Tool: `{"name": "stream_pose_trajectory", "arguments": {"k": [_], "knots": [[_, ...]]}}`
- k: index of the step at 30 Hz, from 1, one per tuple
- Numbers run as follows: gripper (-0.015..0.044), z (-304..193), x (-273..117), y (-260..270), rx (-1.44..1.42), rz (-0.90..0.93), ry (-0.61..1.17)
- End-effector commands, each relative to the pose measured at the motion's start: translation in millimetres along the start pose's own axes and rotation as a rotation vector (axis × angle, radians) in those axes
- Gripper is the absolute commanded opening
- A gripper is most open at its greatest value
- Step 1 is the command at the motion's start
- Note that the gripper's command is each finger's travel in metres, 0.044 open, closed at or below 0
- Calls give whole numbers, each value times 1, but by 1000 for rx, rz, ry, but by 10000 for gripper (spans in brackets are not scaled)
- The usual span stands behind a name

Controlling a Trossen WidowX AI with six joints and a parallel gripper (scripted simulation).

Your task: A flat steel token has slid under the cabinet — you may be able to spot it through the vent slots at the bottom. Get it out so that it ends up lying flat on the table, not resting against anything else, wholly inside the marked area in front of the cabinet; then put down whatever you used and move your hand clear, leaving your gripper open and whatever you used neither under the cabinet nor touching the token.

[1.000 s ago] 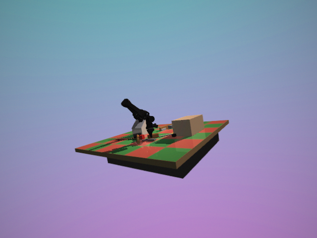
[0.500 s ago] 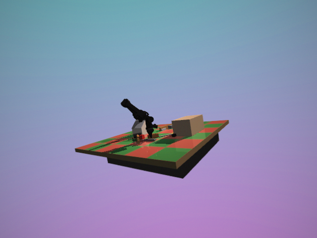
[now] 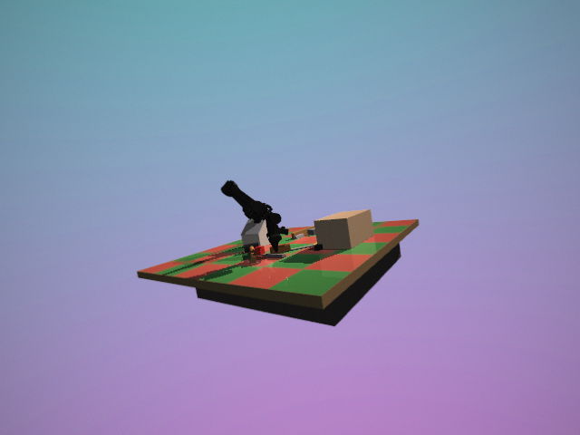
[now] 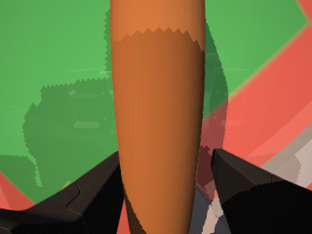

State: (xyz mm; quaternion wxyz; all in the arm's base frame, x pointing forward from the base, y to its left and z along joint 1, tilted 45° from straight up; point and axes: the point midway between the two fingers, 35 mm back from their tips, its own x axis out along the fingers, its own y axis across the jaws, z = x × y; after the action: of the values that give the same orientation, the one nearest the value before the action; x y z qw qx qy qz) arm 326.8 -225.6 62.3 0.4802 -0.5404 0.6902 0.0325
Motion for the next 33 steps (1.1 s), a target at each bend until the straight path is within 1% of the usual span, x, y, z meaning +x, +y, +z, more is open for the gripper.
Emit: {"name": "stream_pose_trajectory", "arguments": {"k": [1,11,15,33], "knots": [[176,0,0,-1,5,-3,-1],[110,0,0,-1,5,-3,-1],[5,0,0,-1,5,-3,-1],[0,25,1,1,5,2,-6]]}}
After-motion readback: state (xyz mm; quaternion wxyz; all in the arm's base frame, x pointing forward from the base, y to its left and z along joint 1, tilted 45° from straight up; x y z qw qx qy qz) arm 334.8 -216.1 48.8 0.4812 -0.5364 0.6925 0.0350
